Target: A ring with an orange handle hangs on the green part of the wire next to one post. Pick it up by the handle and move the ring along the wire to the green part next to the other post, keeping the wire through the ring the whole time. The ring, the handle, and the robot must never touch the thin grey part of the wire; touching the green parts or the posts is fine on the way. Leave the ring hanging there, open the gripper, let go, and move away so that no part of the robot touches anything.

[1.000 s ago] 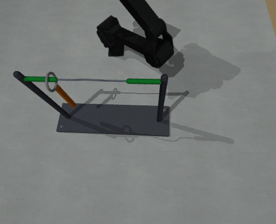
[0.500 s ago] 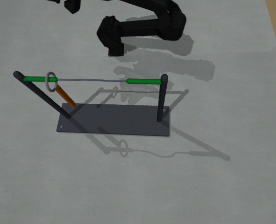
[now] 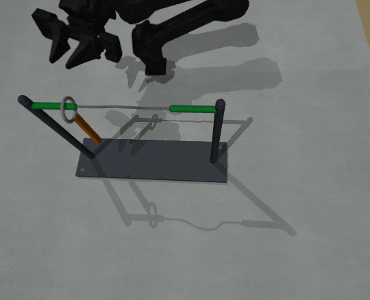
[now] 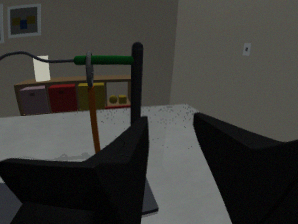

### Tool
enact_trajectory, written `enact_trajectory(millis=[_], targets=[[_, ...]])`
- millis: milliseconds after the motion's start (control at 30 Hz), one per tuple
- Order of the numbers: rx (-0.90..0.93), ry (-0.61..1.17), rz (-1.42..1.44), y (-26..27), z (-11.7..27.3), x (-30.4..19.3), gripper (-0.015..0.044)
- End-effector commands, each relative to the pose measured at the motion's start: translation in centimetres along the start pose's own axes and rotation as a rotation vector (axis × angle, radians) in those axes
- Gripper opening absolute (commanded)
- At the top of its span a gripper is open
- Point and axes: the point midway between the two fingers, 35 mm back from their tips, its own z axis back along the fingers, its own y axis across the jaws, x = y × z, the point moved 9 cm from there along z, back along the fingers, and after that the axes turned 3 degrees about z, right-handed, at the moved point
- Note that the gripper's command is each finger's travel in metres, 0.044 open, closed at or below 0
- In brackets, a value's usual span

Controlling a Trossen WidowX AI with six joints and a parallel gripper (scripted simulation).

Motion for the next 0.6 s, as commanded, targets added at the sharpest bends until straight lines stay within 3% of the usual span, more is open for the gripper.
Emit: enact_trajectory(millis=[0,333,567], targets=[[0.068,0.049,-0.046,1.0,-0.7,-2.6,0.0160],[0.308,0.212,-0.125,5.2,-1.6,-9.3,0.0160],[0.315,0.220,-0.123,5.2,-2.3,-8.9,0.0160]])
